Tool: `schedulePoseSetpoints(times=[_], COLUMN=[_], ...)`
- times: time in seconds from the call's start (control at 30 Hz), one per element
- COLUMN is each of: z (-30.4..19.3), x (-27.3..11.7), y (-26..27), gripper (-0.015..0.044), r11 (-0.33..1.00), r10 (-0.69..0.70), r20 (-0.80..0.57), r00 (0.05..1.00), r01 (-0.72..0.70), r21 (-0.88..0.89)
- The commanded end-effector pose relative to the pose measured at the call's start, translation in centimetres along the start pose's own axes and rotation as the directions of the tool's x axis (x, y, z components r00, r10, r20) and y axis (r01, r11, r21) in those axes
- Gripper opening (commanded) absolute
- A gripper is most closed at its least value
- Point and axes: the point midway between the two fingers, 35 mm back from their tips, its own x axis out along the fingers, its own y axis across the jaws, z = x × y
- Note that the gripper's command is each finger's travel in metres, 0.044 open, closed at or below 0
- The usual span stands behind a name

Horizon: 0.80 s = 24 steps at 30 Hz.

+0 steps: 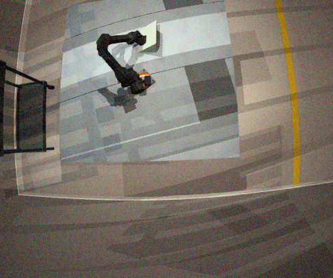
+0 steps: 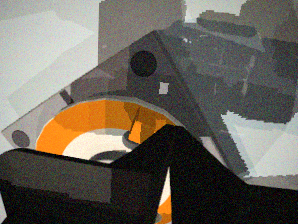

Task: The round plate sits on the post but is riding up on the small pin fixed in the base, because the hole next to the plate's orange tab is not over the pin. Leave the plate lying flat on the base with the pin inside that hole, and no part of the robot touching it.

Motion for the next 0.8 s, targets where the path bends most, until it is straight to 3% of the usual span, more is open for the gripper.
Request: schedulePoseSetpoints(times=[0.0, 0.77], z=[0.3, 1.0], x=[0.1, 0.0], y=[0.5, 3.0], gripper=[0.0000, 0.0000], r11=[1.000, 1.000], r10=[-0.005, -0.004], r20=[0.001, 0.002], r00=[1.000, 1.000], r01=[0.005, 0.004], r21=[-0.005, -0.005])
